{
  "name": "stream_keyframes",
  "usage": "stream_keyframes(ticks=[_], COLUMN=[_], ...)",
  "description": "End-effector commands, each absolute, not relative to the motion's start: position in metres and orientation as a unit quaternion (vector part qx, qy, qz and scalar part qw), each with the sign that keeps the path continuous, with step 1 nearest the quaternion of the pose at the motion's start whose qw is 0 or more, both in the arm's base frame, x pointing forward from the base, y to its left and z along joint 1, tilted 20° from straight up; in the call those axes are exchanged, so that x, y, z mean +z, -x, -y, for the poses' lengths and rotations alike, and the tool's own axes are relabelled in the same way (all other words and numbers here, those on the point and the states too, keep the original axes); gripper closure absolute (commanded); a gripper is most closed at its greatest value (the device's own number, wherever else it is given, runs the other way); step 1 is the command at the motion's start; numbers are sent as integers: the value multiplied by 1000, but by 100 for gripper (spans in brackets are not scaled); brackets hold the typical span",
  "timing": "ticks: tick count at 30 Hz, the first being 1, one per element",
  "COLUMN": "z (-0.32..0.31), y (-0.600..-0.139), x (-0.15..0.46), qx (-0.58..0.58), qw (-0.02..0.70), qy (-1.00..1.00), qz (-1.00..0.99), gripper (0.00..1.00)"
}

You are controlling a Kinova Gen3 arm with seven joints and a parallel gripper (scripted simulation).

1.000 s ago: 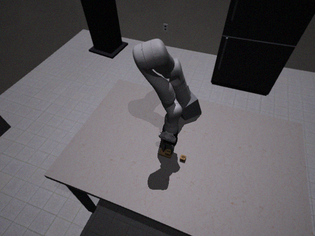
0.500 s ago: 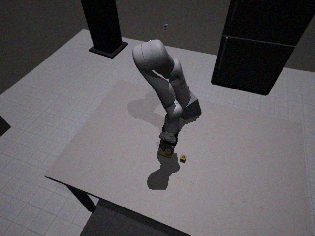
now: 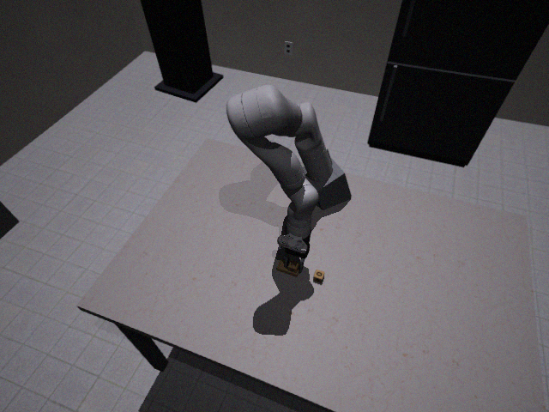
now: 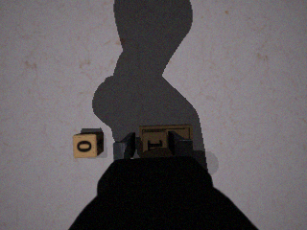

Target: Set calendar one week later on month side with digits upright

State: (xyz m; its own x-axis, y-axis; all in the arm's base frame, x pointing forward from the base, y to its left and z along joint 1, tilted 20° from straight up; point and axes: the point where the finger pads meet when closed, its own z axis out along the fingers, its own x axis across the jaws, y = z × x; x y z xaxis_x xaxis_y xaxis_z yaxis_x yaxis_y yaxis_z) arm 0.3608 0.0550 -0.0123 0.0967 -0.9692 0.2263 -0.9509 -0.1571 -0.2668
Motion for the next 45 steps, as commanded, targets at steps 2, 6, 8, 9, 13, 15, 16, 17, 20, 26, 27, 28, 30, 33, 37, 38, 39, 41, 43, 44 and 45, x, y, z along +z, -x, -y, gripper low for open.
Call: stream_keyframes(ticks=[2, 6, 8, 9, 13, 15, 16, 17, 20, 26, 27, 28, 30, 33, 37, 38, 39, 41, 43, 44, 45], z=[-50, -49, -49, -49, -49, -49, -49, -49, -49, -49, -49, -49, -49, -49, -49, -49, -49, -49, -49, -49, -49], y=[-360, -360, -360, -360, -360, -360, -360, -360, -360, -360, -360, -360, -360, -360, -360, -360, -360, -360, -360, -360, -360], x=[-19, -21, -21, -21, -21, -21, -21, -21, -21, -21, -21, -21, -21, -21, -21, -21, -21, -21, -21, -21, -21], qx=[-174, -174, -174, -174, -174, -174, -174, -174, -174, -174, -174, -174, -174, -174, -174, -174, -174, -174, -174, -174, -174], qw=[21, 21, 21, 21, 21, 21, 21, 21, 21, 21, 21, 21, 21, 21, 21, 21, 21, 21, 21, 21, 21], qy=[738, 738, 738, 738, 738, 738, 738, 738, 738, 738, 738, 738, 738, 738, 738, 738, 738, 738, 738, 738, 738], qz=[-652, -652, -652, -652, -652, -652, -652, -652, -652, -652, -652, -652, -652, -652, -652, -652, -652, -652, -652, -652, -652], gripper=[13, 13, 13, 13, 13, 13, 13, 13, 13, 13, 13, 13, 13, 13, 13, 13, 13, 13, 43, 43, 43])
